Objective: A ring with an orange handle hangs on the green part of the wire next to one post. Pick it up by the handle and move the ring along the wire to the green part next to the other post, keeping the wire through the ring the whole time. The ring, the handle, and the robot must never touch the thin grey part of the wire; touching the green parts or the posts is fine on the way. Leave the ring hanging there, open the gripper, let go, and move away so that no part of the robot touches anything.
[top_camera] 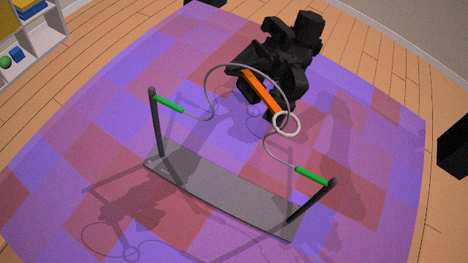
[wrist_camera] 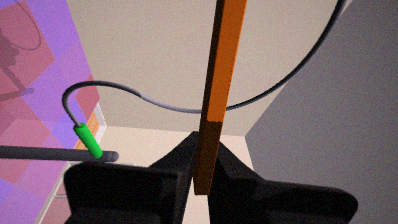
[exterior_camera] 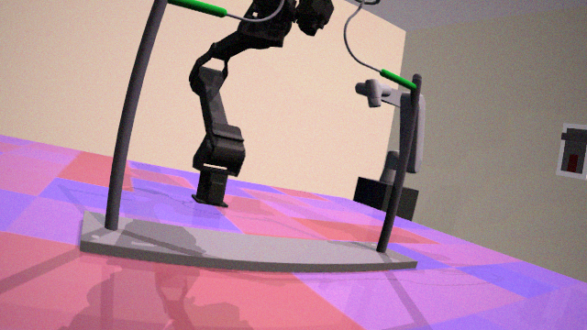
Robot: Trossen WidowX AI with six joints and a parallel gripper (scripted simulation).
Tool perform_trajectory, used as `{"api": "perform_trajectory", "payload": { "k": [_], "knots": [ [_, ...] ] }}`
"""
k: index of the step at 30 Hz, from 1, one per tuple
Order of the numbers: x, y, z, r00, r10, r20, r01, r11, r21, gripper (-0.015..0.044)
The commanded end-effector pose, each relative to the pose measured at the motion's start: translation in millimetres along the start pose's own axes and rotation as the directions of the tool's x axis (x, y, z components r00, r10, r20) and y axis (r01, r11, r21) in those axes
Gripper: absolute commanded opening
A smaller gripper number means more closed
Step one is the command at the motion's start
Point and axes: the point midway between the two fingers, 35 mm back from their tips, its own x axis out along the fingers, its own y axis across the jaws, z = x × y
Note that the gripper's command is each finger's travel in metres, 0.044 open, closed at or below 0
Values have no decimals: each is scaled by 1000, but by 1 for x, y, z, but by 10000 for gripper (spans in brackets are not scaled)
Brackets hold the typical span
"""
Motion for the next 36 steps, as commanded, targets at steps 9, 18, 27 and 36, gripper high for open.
{"api": "perform_trajectory", "payload": {
  "k": [9,18,27,36],
  "knots": [
    [1,-5,0,997,-77,24,79,987,-140,-150],
    [1,-9,1,990,-131,47,138,961,-238,-150],
    [1,-11,1,984,-166,65,178,937,-302,-150],
    [2,-6,-1,979,-188,77,203,918,-342,-150]
  ]
}}
